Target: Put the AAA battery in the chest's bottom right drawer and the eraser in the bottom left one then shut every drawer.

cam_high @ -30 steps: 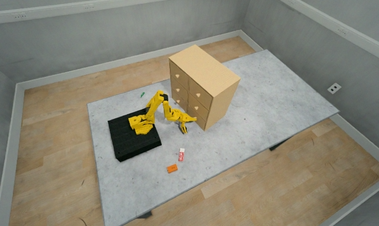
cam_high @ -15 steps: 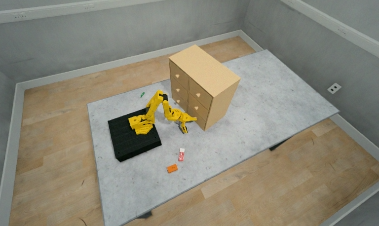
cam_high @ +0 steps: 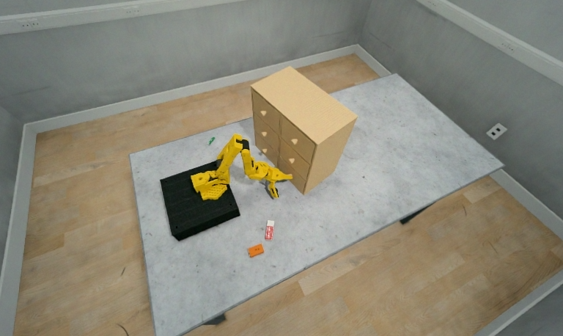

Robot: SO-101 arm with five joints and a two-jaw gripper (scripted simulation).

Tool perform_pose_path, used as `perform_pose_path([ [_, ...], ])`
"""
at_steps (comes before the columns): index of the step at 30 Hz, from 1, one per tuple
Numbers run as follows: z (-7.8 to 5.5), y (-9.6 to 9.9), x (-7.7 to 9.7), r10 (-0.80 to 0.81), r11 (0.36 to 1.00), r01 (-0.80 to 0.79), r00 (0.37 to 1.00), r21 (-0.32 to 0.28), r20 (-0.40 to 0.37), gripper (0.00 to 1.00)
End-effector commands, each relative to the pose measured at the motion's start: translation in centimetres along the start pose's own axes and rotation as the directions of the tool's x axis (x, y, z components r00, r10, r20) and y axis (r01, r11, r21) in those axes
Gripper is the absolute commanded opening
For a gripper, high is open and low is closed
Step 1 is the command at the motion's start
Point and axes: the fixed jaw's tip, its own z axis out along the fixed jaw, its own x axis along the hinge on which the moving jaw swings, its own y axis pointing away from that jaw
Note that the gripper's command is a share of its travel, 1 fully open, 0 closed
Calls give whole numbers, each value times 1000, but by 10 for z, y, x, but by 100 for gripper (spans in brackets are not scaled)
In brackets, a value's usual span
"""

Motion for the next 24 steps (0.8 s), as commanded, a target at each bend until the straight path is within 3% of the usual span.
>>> perform_pose_path([
  [1, 0, 1, 3, -3, 1000, 3, 1000, -3, -10, 18],
  [24, 0, 1, 3, -3, 1000, 3, 1000, -3, -10, 4],
])
